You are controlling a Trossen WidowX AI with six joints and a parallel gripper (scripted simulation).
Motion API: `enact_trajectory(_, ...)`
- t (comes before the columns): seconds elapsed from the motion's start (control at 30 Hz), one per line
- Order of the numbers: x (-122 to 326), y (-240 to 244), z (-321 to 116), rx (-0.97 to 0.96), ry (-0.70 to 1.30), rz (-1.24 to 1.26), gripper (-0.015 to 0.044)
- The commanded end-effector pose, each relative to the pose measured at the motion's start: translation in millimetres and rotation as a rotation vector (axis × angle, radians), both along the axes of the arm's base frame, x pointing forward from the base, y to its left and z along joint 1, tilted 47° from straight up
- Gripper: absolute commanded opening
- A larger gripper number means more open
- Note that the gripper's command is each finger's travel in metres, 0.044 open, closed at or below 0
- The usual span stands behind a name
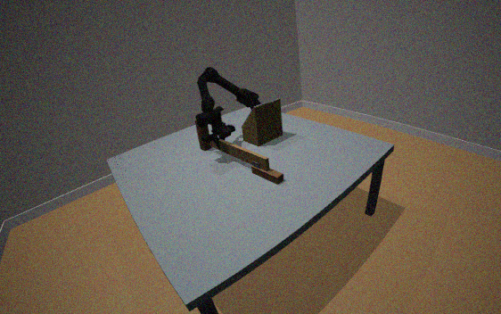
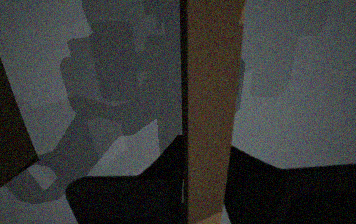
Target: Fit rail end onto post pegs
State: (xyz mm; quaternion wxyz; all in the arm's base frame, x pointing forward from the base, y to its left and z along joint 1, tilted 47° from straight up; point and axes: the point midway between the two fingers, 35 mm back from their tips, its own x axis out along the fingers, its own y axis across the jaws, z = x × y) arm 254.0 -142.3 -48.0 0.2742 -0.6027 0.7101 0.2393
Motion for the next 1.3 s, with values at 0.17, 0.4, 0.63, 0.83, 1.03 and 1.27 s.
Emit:
enact_trajectory(0.17, 0.4, -1.1, 3.4, 0.000, 0.000, 0.004, 0.0000)
enact_trajectory(0.4, 0.1, -2.9, 4.7, 0.000, 0.000, 0.004, 0.0000)
enact_trajectory(0.63, -0.1, -4.8, 6.0, 0.000, 0.000, 0.004, 0.0000)
enact_trajectory(0.83, -0.3, -6.2, 7.3, 0.000, 0.000, 0.004, 0.0000)
enact_trajectory(1.03, -0.4, -7.4, 8.9, 0.000, 0.000, 0.004, 0.0000)
enact_trajectory(1.27, -0.5, -8.6, 10.8, -0.001, 0.000, 0.004, 0.0000)
